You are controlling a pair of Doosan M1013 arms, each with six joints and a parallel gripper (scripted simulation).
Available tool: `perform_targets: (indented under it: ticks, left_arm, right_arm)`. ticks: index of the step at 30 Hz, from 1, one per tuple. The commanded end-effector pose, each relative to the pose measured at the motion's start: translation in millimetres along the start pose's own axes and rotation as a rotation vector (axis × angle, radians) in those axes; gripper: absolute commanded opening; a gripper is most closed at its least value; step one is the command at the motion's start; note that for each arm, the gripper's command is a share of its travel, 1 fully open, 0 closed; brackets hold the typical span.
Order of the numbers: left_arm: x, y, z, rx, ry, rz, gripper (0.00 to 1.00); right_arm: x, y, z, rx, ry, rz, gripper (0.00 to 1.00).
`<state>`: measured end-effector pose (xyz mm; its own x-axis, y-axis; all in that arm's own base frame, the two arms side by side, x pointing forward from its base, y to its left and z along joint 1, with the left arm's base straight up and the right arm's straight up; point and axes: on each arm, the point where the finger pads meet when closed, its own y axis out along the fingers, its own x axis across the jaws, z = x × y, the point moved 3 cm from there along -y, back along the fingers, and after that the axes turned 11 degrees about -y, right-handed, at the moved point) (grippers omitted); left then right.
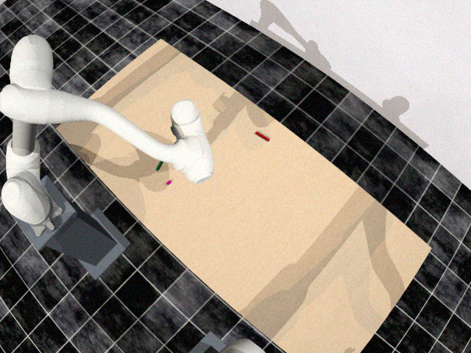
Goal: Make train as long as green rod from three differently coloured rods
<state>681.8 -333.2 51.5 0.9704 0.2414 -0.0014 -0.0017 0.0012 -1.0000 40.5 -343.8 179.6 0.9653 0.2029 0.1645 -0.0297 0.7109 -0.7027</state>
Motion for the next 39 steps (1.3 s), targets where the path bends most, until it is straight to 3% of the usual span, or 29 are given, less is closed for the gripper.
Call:
perform_targets:
  ticks: [1,22,23,39]
  left_arm:
    - [-1.5,2.0,-2.7,-0.004,-0.001,-0.003,0.54]
    - [-1.5,2.0,-2.7,-0.004,-0.001,-0.003,0.54]
    - [-1.5,2.0,-2.7,-0.004,-0.001,-0.003,0.24]
    - [-1.5,2.0,-2.7,-0.004,-0.001,-0.003,0.24]
  right_arm:
    - [1.8,0.0,0.1,-0.009,-0.001,-0.009,1.00]
    - [1.8,0.0,0.1,-0.009,-0.001,-0.009,1.00]
    - [1.8,0.0,0.1,-0.009,-0.001,-0.009,1.00]
    - [1.8,0.0,0.1,-0.009,-0.001,-0.009,1.00]
